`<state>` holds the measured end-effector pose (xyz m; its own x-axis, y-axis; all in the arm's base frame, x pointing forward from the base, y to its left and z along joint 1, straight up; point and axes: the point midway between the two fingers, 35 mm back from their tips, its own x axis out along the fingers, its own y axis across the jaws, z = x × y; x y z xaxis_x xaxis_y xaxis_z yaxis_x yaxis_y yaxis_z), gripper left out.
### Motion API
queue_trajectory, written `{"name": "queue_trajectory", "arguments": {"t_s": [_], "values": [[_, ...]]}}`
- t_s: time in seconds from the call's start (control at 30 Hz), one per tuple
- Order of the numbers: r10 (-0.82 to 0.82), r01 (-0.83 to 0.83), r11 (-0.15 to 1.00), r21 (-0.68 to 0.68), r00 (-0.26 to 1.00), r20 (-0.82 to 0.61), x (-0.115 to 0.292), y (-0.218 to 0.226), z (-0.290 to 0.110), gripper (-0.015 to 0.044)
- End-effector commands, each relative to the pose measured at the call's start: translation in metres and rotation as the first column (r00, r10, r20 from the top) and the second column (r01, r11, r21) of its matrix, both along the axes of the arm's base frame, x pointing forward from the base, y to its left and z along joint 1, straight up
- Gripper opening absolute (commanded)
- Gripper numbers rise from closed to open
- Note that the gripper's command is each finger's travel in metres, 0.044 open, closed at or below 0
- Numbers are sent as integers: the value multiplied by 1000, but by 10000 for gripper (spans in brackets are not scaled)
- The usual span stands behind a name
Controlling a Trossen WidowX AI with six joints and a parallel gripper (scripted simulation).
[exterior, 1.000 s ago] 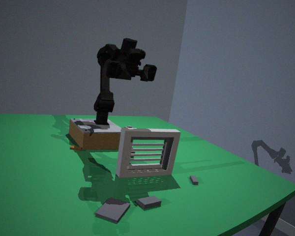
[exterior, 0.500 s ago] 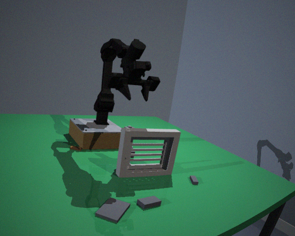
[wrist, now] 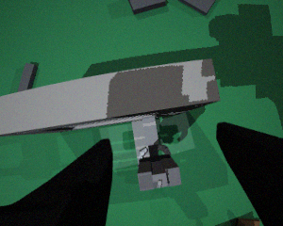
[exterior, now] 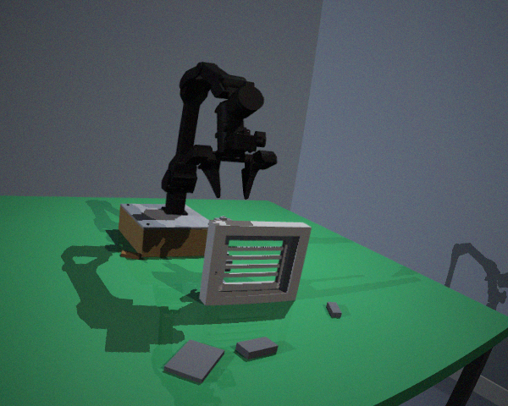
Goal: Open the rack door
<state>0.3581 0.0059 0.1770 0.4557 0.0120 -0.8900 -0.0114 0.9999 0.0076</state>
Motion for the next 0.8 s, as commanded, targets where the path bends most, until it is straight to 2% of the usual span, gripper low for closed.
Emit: {"name": "queue_trajectory", "arguments": {"t_s": [0.0,0.37,0.77], "values": [[8,-8,1000,-7,994,-111,-4,1,-8,289],[15,-23,1000,-14,911,-412,-23,4,-27,289],[16,-24,1000,-15,903,-429,-22,4,-38,289]]}}
